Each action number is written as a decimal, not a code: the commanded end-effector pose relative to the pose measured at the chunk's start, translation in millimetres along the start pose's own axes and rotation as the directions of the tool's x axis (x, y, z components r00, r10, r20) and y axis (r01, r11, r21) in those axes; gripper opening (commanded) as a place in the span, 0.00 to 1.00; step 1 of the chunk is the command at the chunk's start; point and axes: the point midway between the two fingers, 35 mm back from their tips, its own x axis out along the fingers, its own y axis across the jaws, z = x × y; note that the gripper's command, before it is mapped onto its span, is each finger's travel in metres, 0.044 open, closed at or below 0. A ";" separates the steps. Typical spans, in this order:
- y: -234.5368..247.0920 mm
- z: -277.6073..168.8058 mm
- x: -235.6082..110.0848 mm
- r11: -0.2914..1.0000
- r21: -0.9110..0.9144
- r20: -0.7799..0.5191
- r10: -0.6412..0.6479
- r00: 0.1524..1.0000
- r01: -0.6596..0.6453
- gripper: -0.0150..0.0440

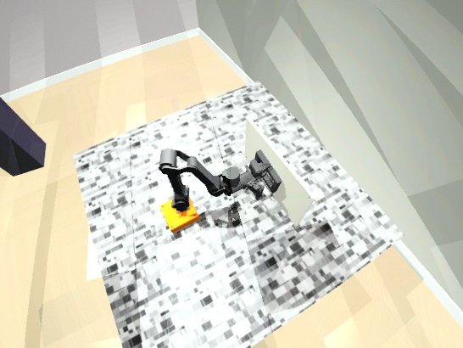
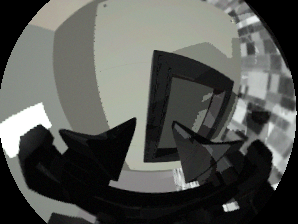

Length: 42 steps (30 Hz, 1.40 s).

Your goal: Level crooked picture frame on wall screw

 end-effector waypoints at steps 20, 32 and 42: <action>2.8 1.0 1.1 1.000 0.003 0.003 0.006 1.000 -0.006 0.69; 3.2 1.2 1.2 1.000 0.002 0.003 0.006 1.000 -0.006 0.69; 3.2 1.2 1.2 1.000 0.002 0.003 0.006 1.000 -0.006 0.35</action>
